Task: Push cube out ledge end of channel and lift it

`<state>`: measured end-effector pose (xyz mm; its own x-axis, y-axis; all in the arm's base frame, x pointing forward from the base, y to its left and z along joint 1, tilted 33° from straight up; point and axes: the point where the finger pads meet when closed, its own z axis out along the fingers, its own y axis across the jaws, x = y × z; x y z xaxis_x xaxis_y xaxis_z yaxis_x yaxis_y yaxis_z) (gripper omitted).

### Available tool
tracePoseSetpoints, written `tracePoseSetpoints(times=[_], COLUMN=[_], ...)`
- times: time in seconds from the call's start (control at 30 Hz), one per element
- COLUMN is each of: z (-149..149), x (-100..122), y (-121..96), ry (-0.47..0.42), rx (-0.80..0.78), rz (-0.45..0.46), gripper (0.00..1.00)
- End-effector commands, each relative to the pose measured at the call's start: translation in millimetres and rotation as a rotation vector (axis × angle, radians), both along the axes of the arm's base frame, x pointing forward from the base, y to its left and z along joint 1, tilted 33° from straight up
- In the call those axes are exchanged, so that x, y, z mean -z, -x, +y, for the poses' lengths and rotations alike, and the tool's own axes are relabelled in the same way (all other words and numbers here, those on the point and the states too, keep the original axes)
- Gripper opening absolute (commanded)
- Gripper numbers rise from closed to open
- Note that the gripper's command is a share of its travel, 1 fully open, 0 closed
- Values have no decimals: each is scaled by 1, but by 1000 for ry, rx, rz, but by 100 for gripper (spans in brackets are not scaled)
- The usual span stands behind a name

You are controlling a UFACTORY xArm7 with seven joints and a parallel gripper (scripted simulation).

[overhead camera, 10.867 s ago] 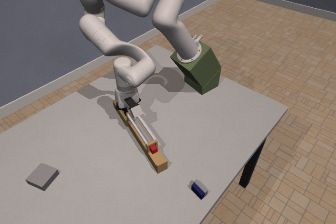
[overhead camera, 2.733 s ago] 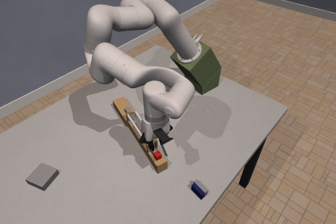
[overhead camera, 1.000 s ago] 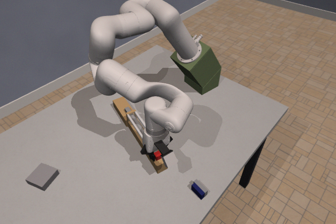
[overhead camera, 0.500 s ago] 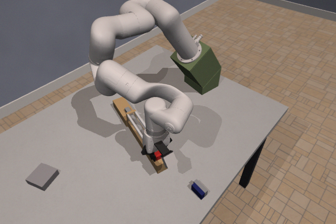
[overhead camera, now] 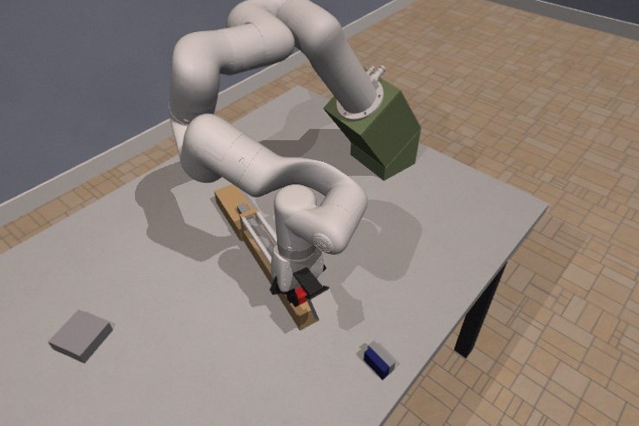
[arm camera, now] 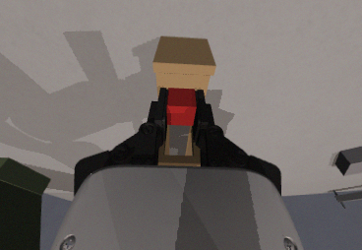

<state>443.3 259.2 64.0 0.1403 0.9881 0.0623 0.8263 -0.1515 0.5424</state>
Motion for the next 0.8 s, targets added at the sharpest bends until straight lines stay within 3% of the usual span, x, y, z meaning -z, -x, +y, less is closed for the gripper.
tracePoseSetpoints(times=[0.0, 0.6, 0.77], z=[1, 1, 2], x=[-1, -1, -16], y=[0, 0, 10], ry=[-2, -2, -2], rx=[-2, -2, -2], rz=[-2, -2, -2], gripper=[0, 0, 0])
